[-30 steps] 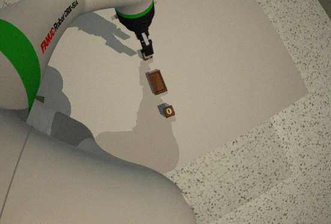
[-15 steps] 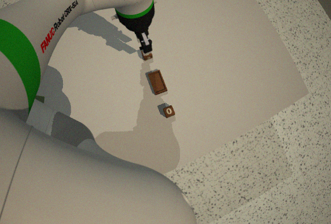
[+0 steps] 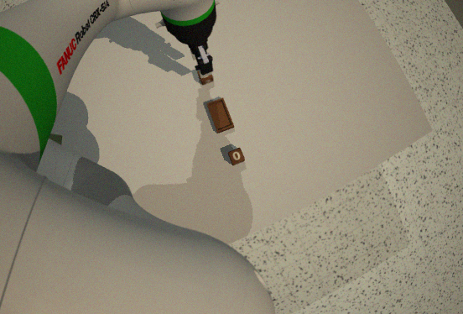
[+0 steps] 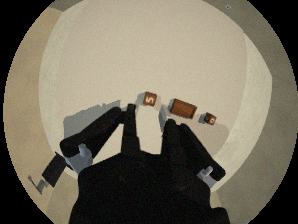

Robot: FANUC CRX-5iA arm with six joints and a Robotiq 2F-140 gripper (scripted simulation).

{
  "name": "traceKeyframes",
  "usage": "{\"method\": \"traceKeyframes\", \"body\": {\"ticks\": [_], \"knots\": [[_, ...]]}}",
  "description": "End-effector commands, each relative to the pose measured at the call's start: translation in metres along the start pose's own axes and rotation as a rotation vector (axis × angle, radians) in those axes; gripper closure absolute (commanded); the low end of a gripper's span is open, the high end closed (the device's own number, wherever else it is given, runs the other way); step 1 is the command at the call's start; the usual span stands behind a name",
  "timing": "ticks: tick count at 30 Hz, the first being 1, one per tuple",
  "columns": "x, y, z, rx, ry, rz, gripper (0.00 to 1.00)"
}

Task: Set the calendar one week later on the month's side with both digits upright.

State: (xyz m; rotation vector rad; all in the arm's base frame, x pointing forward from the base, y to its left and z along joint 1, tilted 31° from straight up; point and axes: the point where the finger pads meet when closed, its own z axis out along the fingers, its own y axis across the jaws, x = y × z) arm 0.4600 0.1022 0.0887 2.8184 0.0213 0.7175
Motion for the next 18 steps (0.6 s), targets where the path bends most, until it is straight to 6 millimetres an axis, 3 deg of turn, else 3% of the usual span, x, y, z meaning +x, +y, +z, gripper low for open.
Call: {"method": "traceKeyframes", "body": {"ticks": [1,18], "knots": [[0.0,0.0,0.0,0.0,0.0,0.0,0.71],[0.001,0.0,0.011,0.001,-0.001,0.001,0.71]]}}
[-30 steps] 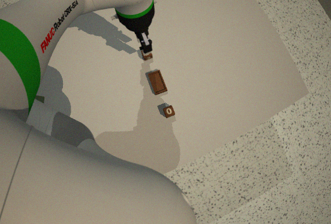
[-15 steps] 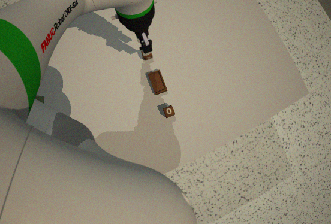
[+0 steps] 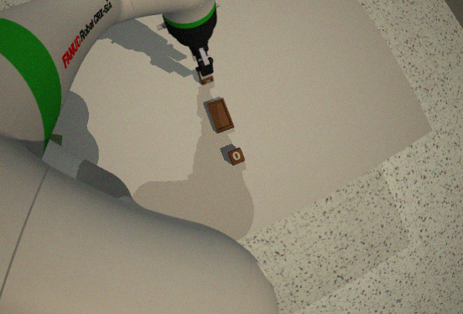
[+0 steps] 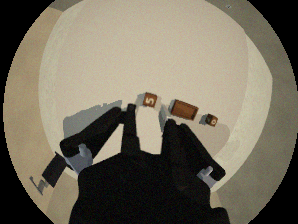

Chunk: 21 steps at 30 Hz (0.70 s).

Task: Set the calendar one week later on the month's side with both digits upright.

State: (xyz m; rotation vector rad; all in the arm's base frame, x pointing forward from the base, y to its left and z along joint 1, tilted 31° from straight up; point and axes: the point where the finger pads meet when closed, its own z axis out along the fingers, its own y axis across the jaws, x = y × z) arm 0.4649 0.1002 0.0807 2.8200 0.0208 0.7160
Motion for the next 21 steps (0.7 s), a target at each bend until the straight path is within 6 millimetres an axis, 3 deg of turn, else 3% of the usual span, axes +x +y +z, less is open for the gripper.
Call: {"method": "traceKeyframes", "body": {"ticks": [1,21], "knots": [[0.0,0.0,0.003,0.0,0.0,0.0,0.71],[0.002,0.0,0.03,0.0,0.0,0.0,0.71]]}}
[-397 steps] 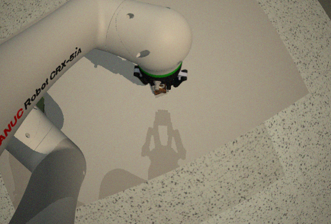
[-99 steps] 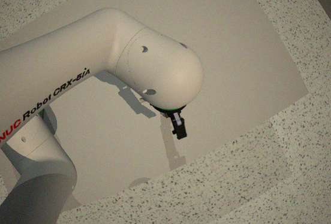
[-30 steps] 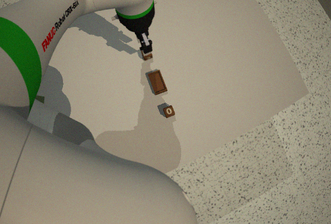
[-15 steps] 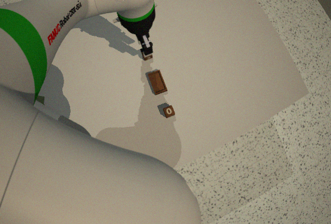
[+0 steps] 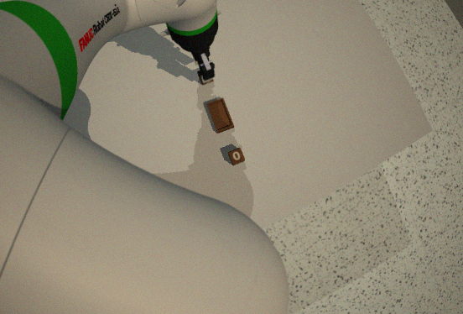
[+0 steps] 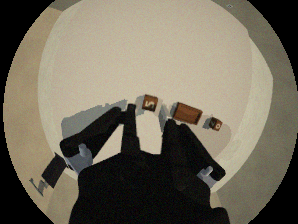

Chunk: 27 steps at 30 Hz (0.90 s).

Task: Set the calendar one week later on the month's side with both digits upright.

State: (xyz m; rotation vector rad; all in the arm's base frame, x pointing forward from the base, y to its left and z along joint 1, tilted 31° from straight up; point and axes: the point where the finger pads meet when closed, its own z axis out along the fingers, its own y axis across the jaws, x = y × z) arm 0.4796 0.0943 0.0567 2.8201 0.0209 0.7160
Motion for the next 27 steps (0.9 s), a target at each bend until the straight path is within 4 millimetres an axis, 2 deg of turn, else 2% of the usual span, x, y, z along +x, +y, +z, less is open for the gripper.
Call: {"method": "traceKeyframes", "body": {"ticks": [1,27], "knots": [[0.0,0.0,0.003,0.0,0.0,0.0,0.71],[0.001,0.0,0.014,0.0,0.0,0.0,0.71]]}}
